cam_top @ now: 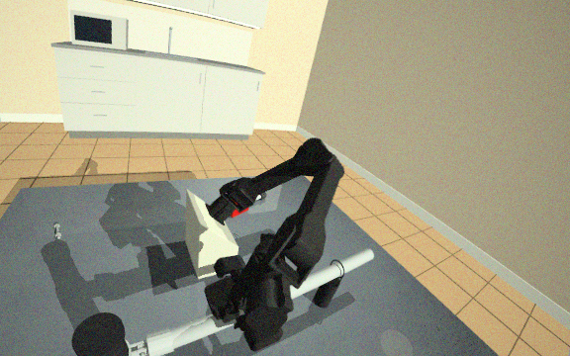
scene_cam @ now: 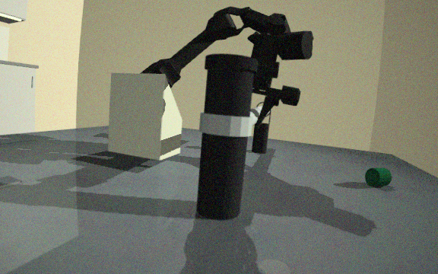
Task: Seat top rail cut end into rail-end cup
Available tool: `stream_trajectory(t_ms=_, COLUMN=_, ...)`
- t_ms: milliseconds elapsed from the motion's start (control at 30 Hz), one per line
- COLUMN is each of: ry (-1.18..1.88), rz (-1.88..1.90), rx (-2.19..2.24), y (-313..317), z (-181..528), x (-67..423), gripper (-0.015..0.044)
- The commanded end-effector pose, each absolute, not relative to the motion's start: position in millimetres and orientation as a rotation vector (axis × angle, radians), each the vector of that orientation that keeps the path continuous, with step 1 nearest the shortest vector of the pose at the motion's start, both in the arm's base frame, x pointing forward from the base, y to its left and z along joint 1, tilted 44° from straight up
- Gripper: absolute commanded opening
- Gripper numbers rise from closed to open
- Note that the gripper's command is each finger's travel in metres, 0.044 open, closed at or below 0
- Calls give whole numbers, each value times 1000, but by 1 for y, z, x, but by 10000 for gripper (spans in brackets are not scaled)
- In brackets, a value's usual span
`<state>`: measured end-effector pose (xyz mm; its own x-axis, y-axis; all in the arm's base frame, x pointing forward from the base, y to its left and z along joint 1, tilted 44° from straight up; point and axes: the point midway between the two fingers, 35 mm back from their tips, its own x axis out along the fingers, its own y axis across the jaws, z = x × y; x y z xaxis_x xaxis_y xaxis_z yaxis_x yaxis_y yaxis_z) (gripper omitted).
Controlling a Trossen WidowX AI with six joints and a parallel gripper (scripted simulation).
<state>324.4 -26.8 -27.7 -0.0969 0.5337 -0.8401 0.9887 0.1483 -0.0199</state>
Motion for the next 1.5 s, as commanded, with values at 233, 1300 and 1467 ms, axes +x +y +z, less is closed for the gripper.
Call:
stream_trajectory(t_ms=233, ry=1717, rz=-828, rx=1463, y=-31, z=-27, x=325, gripper=0)
stream_trajectory(t_ms=1300, ry=1714, rz=-830, rx=1461, y=-38, z=-27, x=327, gripper=0)
stream_trajectory(t_ms=1467, ry=1731, rz=-823, rx=1461, y=-30, z=-28, x=326, gripper=0)
